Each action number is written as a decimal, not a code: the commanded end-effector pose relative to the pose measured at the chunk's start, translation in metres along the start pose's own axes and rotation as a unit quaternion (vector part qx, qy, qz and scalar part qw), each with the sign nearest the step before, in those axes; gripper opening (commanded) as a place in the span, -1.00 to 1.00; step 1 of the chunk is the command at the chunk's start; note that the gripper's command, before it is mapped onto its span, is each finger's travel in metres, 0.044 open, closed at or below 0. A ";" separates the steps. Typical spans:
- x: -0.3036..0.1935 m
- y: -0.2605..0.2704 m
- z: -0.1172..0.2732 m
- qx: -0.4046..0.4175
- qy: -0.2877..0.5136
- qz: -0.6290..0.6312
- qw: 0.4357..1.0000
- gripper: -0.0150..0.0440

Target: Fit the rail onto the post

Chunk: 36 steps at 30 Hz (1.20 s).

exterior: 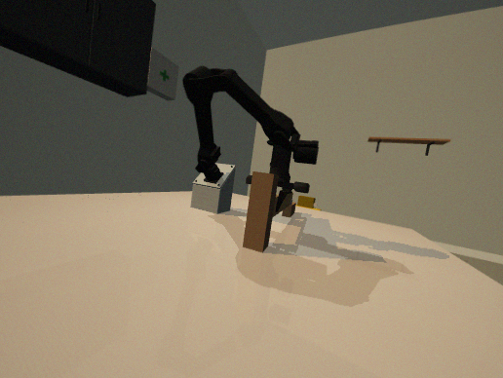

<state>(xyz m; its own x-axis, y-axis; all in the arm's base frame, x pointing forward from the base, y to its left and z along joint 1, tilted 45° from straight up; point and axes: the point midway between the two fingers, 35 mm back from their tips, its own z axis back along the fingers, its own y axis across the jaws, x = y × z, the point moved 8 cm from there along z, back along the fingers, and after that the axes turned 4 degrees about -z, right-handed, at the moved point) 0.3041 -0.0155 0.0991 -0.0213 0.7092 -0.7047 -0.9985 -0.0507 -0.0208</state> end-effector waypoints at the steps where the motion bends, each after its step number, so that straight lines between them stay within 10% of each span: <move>1: 0.000 0.000 0.000 -0.001 0.002 0.000 1.000 -0.49; 36: -0.009 0.000 0.003 -0.001 0.002 0.000 1.000 -0.49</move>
<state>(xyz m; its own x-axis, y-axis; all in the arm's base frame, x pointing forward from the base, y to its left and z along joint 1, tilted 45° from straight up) 0.3037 -0.0190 0.1039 -0.0200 0.7100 -0.7039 -0.9986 -0.0483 -0.0203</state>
